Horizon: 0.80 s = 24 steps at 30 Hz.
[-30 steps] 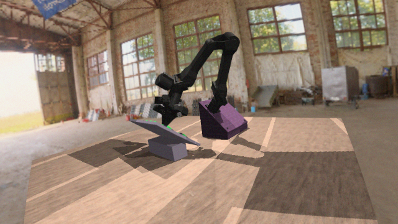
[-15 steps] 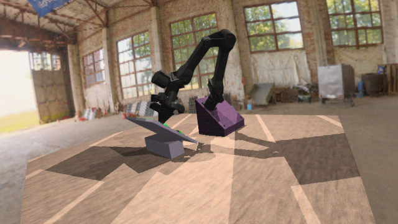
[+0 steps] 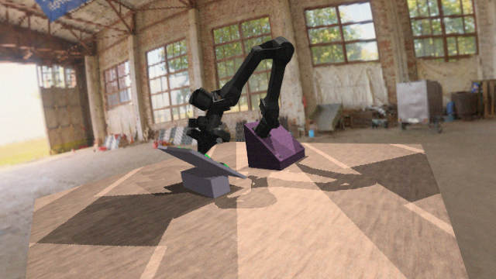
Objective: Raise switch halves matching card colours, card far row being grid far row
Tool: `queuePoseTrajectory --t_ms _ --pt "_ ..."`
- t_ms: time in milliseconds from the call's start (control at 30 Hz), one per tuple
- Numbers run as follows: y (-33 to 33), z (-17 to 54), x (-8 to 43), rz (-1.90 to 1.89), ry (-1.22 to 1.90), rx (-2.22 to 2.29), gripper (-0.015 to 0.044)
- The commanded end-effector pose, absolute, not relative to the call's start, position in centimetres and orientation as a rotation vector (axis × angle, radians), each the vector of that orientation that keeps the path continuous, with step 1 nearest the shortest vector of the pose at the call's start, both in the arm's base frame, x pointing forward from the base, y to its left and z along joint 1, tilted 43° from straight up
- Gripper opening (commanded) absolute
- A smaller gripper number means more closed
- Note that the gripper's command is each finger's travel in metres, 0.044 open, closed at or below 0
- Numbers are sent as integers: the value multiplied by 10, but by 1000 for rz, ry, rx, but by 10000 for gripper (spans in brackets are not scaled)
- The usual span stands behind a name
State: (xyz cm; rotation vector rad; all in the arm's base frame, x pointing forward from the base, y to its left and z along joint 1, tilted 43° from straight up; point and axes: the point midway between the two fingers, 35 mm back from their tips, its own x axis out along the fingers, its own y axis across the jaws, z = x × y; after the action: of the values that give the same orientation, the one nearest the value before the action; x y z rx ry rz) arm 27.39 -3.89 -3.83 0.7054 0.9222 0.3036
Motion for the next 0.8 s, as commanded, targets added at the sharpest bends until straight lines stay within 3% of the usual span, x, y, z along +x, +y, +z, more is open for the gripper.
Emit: queuePoseTrajectory --t_ms 0,767 --pt "-39 -39 274 298 926 710 0" --pt "-72 -1 235 286 904 711 0"
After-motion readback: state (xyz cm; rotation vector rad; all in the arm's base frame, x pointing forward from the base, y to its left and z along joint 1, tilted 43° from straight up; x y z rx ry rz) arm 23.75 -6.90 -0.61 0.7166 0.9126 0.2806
